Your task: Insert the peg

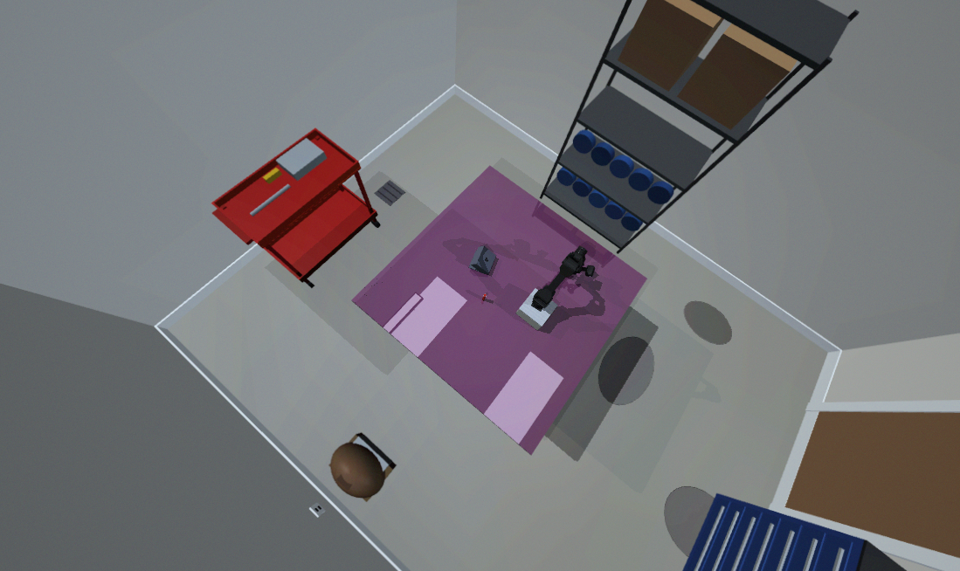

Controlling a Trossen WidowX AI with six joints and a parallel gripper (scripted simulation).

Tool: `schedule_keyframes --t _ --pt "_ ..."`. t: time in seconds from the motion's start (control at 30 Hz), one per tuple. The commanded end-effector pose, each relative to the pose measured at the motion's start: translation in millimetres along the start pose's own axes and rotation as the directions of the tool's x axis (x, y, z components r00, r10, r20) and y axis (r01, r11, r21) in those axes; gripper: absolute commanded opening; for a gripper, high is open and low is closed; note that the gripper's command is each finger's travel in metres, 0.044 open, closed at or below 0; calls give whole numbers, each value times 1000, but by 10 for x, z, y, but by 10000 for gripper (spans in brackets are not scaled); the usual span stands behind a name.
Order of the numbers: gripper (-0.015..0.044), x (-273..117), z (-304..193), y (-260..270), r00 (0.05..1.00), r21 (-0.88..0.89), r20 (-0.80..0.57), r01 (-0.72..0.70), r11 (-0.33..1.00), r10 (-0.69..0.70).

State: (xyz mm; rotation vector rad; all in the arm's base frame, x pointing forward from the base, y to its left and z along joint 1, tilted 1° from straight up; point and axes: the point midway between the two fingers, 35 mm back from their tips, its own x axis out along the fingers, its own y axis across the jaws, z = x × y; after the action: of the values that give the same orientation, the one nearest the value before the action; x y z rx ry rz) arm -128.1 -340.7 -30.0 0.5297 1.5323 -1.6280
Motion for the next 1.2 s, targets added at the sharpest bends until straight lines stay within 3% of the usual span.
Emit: schedule_keyframes --t 0.0,1.17 --pt "440 -102 109 132 999 1 32 -27 1000 27" --pt "440 -1114 533 1372 947 -128 196 -231 965 253"
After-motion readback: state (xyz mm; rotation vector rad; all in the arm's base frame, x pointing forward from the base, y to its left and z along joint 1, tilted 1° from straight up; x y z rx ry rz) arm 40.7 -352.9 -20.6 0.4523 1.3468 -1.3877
